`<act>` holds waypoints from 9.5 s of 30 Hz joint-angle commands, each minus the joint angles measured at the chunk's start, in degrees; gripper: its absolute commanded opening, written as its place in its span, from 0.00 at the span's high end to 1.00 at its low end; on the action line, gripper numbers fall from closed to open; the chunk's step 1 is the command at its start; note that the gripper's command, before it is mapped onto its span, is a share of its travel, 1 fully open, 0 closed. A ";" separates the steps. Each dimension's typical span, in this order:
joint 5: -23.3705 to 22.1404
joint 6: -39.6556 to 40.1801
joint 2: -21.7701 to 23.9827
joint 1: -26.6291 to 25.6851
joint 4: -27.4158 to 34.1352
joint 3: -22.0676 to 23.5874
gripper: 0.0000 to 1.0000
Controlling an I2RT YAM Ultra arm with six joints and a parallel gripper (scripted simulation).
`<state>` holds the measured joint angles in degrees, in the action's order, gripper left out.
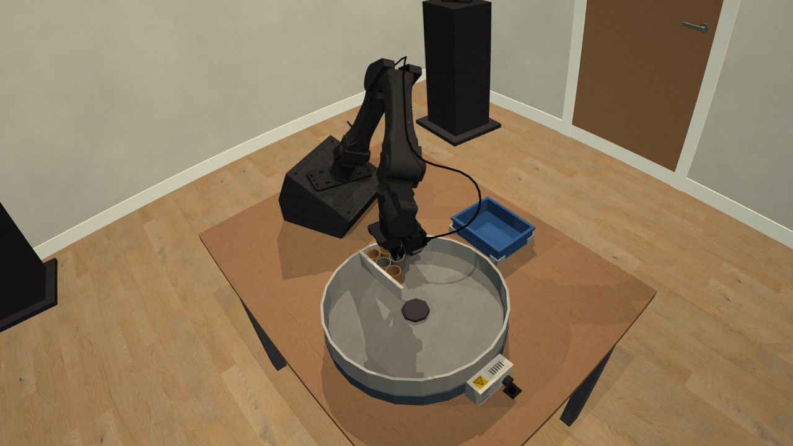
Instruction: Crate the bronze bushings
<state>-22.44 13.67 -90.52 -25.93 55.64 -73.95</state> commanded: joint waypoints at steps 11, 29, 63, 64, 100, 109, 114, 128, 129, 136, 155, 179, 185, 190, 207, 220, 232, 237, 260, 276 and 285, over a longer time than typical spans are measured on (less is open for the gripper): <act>0.57 -0.52 1.58 -0.60 0.52 -2.44 0.85; 0.57 -0.52 1.58 -0.60 0.52 -2.44 0.85; 0.58 -0.53 0.36 -0.53 0.59 -2.70 0.85; 0.58 -0.53 0.36 -0.53 0.59 -2.70 0.85; 1.14 -2.15 -0.11 0.70 -5.22 -0.36 0.85; 1.10 -2.08 -0.55 0.71 -5.28 -0.38 0.85; 1.10 -2.08 -0.55 0.71 -5.18 -0.38 0.85; 1.10 -2.08 -0.55 0.71 -5.18 -0.38 0.85; 1.10 -2.08 -0.55 0.71 -5.18 -0.38 0.85; 1.05 -1.93 -0.15 0.69 -5.68 2.58 0.85; 0.92 -1.75 0.31 0.64 -6.22 1.41 0.85; 0.88 -1.64 0.32 0.61 -6.20 1.93 0.85; 0.82 -1.47 0.36 0.56 -6.17 2.73 0.85; 0.82 -1.47 0.36 0.56 -6.17 2.74 0.85; 0.82 -1.47 0.36 0.56 -6.17 2.74 0.85; 0.82 -1.47 0.36 0.56 -6.17 2.74 0.85; 0.73 -1.20 0.51 0.50 -5.89 2.83 0.85; 0.73 -1.20 0.51 0.50 -5.89 2.83 0.85; 0.73 -1.20 0.51 0.50 -5.89 2.83 0.85; 1.22 -2.48 -0.67 1.29 -8.26 3.55 0.85; 1.07 -2.42 -0.56 1.29 -8.18 3.52 0.85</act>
<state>-21.76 11.75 -92.33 -24.08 48.27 -70.00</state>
